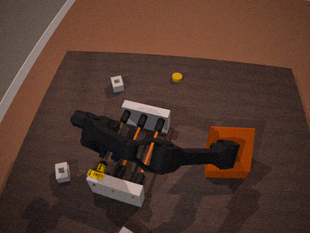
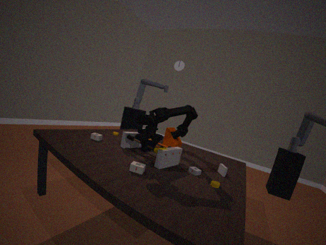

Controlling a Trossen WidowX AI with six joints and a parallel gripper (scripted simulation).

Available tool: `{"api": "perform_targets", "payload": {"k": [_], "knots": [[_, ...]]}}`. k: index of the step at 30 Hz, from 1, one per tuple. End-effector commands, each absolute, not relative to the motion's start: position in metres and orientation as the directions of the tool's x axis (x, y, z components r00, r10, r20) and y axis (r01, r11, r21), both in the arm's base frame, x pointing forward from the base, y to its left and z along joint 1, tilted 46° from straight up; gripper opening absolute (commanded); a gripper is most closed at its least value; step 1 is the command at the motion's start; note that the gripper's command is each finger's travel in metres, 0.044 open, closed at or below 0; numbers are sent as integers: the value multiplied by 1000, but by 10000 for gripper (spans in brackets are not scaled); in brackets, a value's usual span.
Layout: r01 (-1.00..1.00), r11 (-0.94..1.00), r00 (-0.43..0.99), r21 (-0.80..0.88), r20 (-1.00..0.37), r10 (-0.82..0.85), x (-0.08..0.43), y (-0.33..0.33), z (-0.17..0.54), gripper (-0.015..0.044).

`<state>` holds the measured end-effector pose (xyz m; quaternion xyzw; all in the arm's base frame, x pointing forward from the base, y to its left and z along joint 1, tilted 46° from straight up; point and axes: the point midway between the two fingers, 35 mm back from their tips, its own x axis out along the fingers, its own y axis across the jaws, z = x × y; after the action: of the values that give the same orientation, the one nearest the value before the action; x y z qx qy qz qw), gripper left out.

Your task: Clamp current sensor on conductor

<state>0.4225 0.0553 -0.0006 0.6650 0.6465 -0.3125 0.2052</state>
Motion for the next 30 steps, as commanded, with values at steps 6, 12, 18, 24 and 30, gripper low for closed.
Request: {"api": "perform_targets", "payload": {"k": [6, 12, 18, 24, 30], "knots": [[984, -68, -63, -164, -678, 732, 424, 51, 0, 440], [954, -12, -193, -299, -644, 740, 423, 34, 7, 440], [954, 25, -221, -299, -643, 733, 421, 35, 5, 440], [955, 35, -225, -294, -644, 731, 420, 42, -1, 440], [954, 53, -240, -296, -643, 728, 417, 49, -7, 440]]}}
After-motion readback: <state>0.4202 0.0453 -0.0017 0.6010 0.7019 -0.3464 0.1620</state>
